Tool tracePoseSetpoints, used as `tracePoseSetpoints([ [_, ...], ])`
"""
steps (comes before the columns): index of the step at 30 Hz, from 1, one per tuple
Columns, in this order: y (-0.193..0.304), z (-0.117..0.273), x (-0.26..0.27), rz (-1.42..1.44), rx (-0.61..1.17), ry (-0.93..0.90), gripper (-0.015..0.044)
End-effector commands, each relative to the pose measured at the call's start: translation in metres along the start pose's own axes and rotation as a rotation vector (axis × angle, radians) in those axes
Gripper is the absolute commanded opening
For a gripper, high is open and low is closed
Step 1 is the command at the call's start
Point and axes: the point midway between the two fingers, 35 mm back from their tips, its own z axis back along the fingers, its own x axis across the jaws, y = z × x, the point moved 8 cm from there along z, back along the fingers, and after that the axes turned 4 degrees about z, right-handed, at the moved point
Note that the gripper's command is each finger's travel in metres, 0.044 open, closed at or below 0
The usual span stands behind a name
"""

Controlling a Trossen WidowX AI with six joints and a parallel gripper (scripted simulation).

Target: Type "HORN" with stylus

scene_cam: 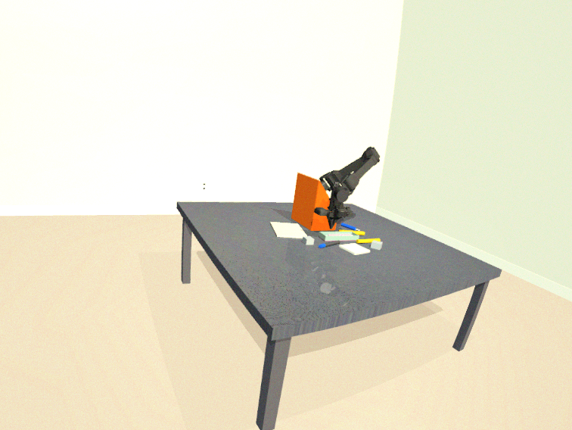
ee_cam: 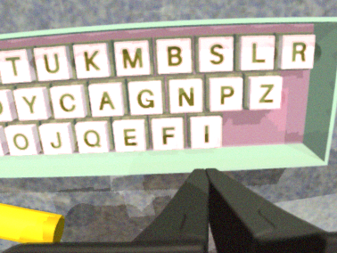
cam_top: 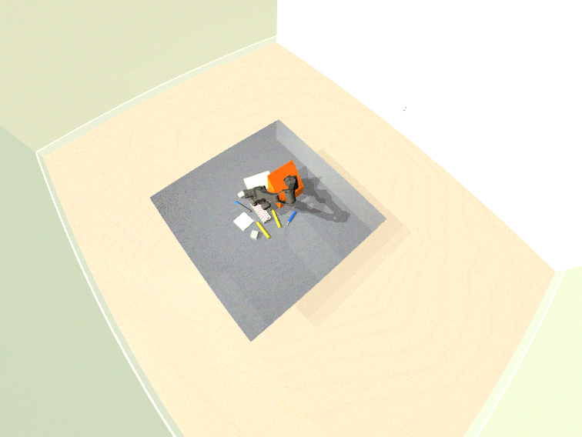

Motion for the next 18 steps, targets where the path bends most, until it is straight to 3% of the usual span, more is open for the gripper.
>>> tracePoseSetpoints([
  [1,-0.002,0.0,0.018,-0.003,-0.001,-0.003,0.0],
  [6,-0.004,0.0,0.071,-0.003,-0.001,-0.009,0.0],
  [18,-0.004,0.0,0.073,-0.003,-0.001,-0.01,0.0],
])
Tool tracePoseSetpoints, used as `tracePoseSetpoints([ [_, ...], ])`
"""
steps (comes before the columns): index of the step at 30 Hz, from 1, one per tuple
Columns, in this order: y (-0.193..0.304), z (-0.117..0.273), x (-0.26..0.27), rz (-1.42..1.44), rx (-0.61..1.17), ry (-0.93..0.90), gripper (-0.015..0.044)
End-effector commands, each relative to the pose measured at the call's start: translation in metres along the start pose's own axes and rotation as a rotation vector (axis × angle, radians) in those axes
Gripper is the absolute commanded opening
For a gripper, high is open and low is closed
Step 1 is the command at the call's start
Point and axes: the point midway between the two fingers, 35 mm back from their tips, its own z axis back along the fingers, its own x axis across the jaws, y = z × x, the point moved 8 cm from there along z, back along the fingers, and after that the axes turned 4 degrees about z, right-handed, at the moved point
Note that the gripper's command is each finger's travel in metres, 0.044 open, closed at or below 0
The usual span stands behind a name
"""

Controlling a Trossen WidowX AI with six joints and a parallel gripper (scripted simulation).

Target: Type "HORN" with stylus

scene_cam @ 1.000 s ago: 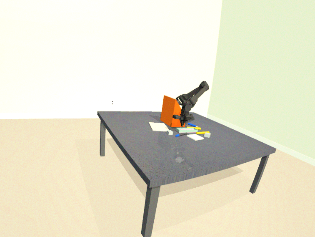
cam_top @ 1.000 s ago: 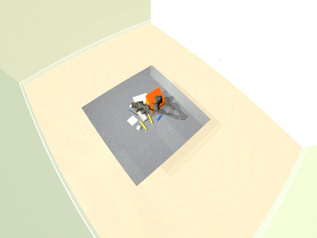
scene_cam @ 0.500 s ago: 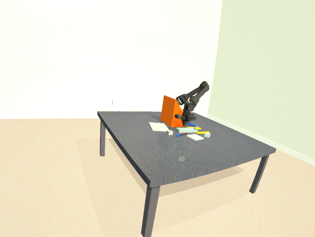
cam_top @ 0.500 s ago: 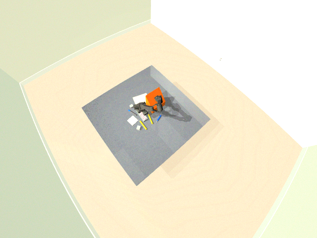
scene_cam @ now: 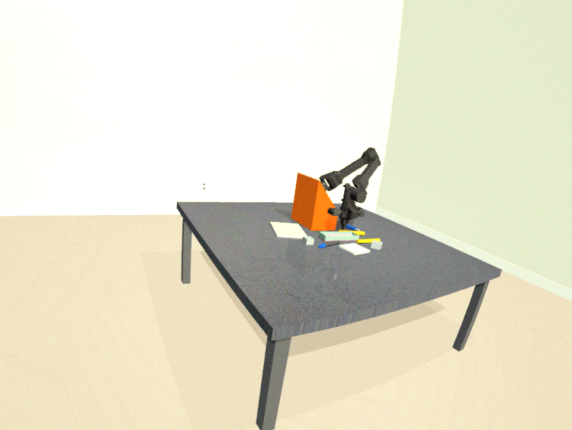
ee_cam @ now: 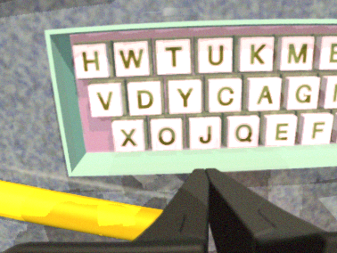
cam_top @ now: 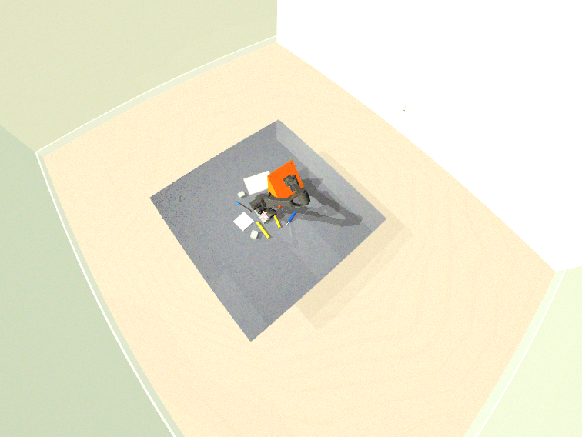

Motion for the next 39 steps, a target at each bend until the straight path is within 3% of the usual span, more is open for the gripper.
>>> tracePoseSetpoints([
  [1,0.001,0.0,0.001,-0.007,0.001,-0.005,0.0],
  [8,0.001,0.058,0.0,-0.007,0.0,-0.001,0.0],
  [18,0.001,0.055,0.0,-0.008,-0.002,-0.006,0.0],
  [21,0.0,0.054,0.002,-0.003,0.004,-0.006,0.0079],
  [24,0.0,0.045,0.03,0.063,0.093,0.002,0.015],
  [35,0.042,0.012,0.159,0.389,0.496,0.056,0.015],
  [39,0.048,0.011,0.17,0.41,0.52,0.059,0.015],
])
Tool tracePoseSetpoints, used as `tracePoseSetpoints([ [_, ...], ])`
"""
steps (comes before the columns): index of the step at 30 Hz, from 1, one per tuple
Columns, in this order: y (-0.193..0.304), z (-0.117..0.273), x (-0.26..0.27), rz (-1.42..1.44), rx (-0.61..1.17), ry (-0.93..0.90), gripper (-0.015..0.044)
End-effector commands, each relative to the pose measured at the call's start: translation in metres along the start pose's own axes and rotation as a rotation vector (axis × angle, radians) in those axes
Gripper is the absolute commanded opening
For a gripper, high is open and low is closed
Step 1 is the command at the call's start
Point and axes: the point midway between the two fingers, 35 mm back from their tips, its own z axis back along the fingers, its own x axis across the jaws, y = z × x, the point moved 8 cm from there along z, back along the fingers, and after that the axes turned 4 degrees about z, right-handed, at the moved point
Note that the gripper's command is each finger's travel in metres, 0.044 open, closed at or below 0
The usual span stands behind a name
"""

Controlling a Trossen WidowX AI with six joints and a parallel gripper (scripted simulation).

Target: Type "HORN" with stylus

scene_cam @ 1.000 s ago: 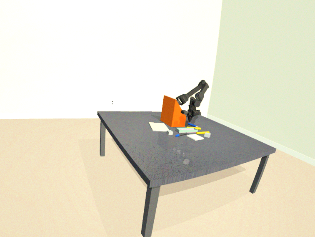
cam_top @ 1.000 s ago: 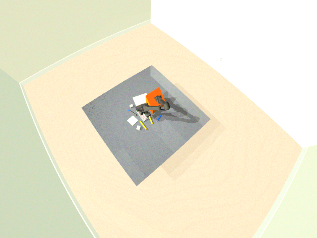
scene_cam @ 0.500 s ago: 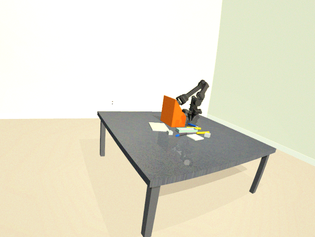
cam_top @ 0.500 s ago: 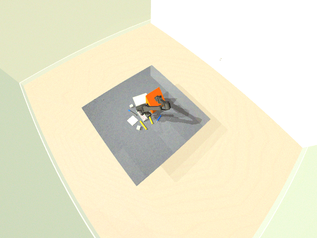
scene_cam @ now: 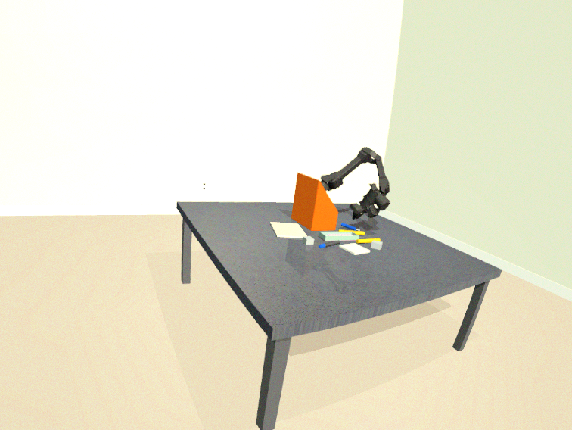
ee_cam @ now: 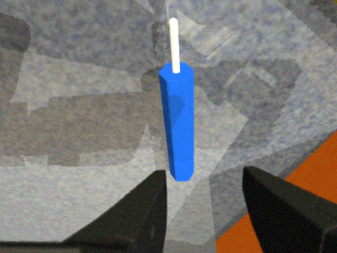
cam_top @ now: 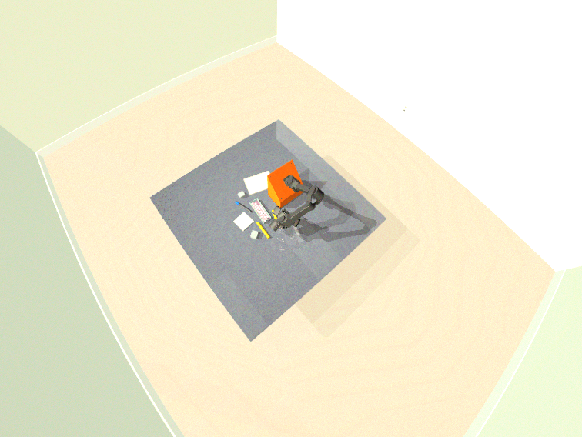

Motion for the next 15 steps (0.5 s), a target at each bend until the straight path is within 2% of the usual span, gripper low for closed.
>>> tracePoseSetpoints([
  [1,0.0,0.0,0.011,0.015,0.023,0.015,0.015],
  [15,-0.005,-0.01,0.012,0.015,0.023,0.014,0.015],
])
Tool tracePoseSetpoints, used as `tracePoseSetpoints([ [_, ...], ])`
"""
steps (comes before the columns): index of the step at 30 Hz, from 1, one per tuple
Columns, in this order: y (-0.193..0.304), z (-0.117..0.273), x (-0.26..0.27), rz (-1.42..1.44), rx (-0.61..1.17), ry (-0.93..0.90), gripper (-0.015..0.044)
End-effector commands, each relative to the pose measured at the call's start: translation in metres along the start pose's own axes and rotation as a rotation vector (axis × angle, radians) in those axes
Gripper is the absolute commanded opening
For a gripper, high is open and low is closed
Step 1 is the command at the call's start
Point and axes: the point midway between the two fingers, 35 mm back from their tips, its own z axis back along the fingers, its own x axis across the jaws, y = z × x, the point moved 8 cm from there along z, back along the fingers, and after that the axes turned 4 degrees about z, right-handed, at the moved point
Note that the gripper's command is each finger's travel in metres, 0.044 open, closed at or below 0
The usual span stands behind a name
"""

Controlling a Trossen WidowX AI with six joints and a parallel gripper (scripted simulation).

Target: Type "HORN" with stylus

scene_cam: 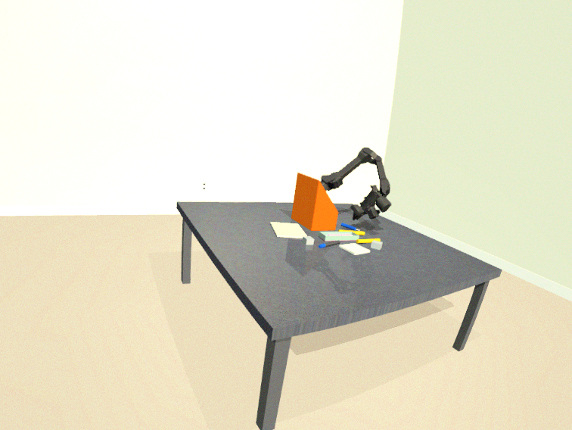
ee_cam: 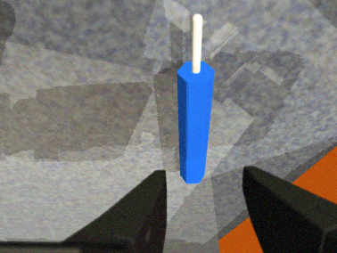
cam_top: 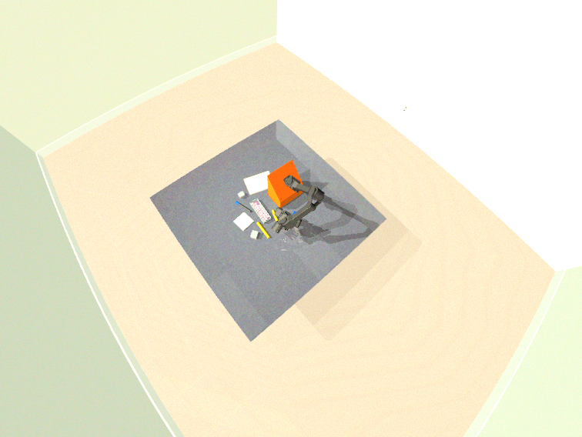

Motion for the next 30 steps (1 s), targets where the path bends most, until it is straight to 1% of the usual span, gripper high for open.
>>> tracePoseSetpoints([
  [1,-0.002,-0.004,0.001,-0.004,0.001,0.0,0.015],
  [30,-0.013,-0.026,-0.001,-0.004,0.001,-0.001,0.015],
])
